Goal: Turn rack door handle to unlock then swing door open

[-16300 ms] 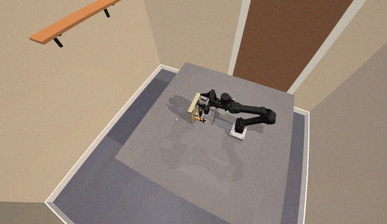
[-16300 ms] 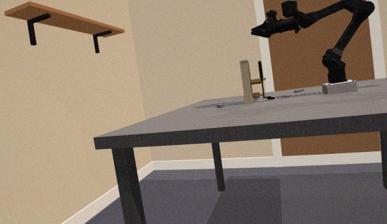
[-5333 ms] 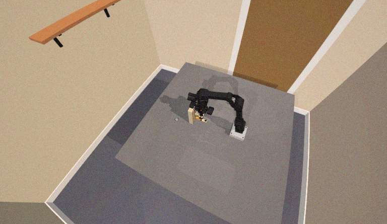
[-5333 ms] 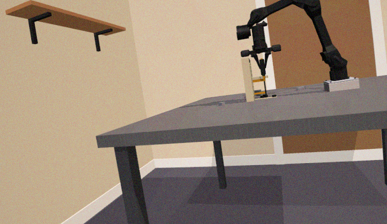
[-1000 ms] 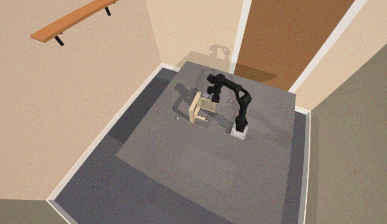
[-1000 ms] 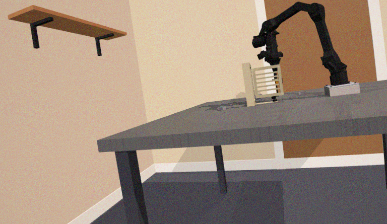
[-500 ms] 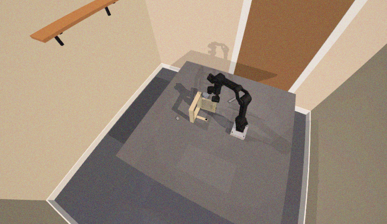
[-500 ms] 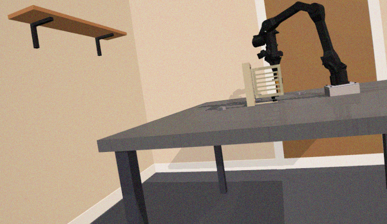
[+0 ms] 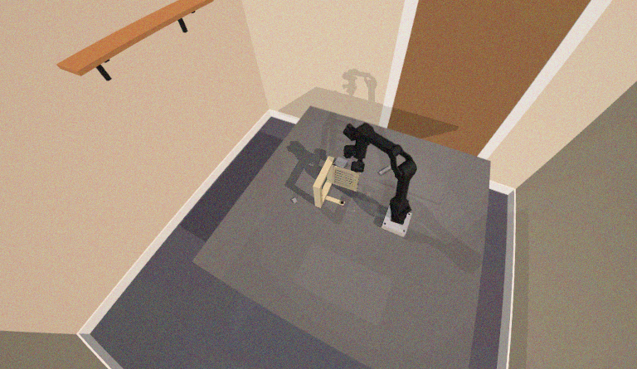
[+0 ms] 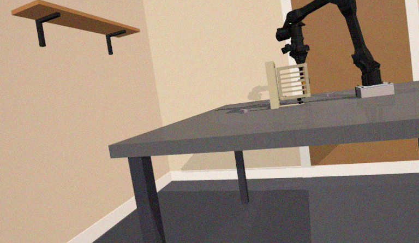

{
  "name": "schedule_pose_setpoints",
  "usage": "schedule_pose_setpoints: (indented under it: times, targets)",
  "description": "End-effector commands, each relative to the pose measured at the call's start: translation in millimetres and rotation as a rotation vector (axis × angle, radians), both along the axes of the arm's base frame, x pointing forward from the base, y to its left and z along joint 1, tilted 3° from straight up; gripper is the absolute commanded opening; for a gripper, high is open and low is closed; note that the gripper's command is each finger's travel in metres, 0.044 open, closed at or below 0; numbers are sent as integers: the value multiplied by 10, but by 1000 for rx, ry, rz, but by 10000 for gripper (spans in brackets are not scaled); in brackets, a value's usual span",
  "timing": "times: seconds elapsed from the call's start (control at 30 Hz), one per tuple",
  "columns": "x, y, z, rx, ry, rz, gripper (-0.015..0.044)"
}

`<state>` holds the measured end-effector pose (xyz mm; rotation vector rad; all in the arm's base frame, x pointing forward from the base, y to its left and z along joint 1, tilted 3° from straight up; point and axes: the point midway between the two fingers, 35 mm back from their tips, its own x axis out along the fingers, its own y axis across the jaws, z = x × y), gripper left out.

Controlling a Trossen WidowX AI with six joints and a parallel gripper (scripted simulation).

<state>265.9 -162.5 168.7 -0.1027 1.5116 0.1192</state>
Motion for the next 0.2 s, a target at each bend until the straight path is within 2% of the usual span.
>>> schedule_pose_setpoints:
  times: [0.0,0.17]
  targets:
    - [5,0,61,2,-4,5,282]
    - [2,-2,118,2,-4,5,282]
